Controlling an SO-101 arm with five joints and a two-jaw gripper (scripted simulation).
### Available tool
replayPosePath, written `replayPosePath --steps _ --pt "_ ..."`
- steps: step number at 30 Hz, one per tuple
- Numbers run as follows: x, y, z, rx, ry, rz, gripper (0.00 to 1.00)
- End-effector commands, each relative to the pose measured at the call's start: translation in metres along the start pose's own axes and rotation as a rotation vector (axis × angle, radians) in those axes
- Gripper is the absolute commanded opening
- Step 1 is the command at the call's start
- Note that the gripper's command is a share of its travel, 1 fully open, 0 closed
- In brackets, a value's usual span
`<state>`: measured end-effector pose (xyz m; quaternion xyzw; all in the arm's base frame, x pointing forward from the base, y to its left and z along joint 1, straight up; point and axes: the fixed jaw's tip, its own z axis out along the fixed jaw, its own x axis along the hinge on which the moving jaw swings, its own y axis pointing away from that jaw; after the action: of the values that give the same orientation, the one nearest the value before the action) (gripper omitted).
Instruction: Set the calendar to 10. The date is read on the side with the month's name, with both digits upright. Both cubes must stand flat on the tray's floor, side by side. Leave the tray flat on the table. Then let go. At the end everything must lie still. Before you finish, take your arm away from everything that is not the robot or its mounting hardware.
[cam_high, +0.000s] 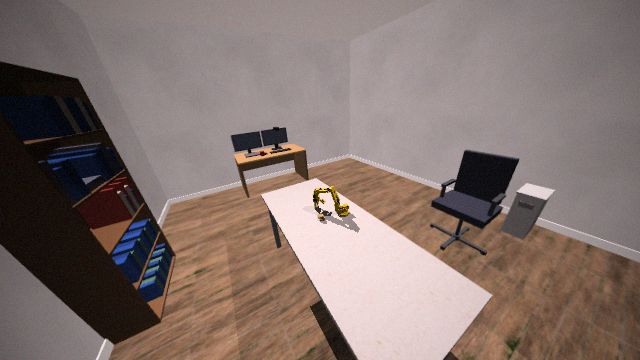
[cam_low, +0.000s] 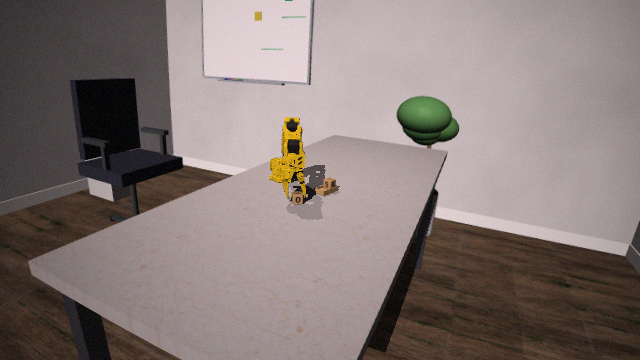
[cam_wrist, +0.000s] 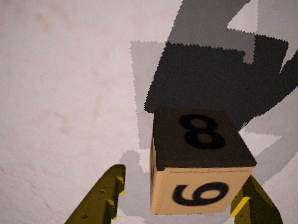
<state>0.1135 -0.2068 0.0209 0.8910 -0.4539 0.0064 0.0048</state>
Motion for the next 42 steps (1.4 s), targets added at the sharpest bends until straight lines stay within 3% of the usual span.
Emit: replayPosePath --steps 1,28,37,42 --pt "0.0031 -0.0029 -0.0043 -0.001 0.027 0.001 0.25" --pt "0.0032 -0.0075 -0.0043 0.000 0.027 0.001 0.17" --pt "0.0032 -0.0075 -0.0043 0.000 0.027 0.001 0.02" --pt "0.0032 -0.0075 -0.0043 0.000 0.027 0.001 0.00"
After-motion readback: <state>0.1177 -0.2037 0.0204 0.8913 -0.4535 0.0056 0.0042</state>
